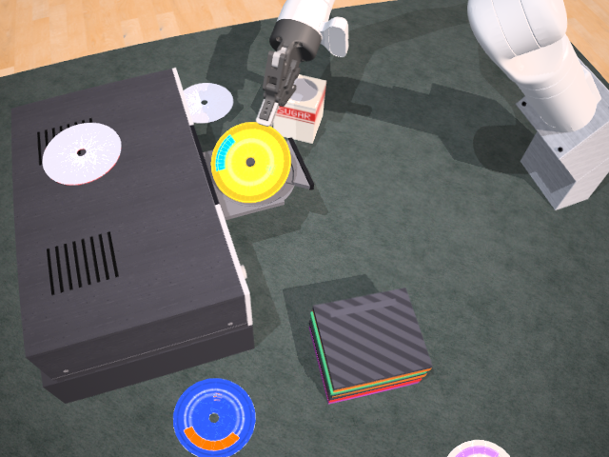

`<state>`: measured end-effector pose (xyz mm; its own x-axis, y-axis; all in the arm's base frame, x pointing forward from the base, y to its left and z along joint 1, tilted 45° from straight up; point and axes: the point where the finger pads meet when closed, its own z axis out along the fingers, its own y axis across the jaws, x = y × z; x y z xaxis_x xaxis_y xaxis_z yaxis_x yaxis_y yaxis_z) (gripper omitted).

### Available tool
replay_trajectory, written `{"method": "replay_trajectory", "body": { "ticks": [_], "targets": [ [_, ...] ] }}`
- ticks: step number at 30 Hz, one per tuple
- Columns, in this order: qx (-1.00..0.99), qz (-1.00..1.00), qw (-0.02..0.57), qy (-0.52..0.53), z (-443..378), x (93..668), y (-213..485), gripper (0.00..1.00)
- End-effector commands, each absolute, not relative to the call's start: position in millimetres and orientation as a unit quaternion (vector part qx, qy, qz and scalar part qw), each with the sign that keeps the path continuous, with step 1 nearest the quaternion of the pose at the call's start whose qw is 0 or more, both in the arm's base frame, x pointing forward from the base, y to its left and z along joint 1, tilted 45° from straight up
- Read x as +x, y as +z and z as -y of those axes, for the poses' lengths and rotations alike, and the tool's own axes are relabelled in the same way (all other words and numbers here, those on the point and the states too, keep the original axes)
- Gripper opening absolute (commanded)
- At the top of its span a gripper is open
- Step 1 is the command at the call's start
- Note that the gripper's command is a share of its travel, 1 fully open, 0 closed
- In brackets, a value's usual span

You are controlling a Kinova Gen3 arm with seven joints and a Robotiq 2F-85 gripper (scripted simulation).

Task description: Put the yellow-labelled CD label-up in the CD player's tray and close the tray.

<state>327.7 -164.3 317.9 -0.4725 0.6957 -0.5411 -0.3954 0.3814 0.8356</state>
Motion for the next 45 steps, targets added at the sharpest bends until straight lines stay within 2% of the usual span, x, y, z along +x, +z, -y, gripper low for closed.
{"method": "replay_trajectory", "body": {
  "ticks": [1,45],
  "targets": [
    [0.113,-0.663,0.501,0.544,164.2,327.6,318.2,0.11],
    [0.113,-0.663,0.501,0.544,164.7,332.7,313.2,0.11]
  ]
}}
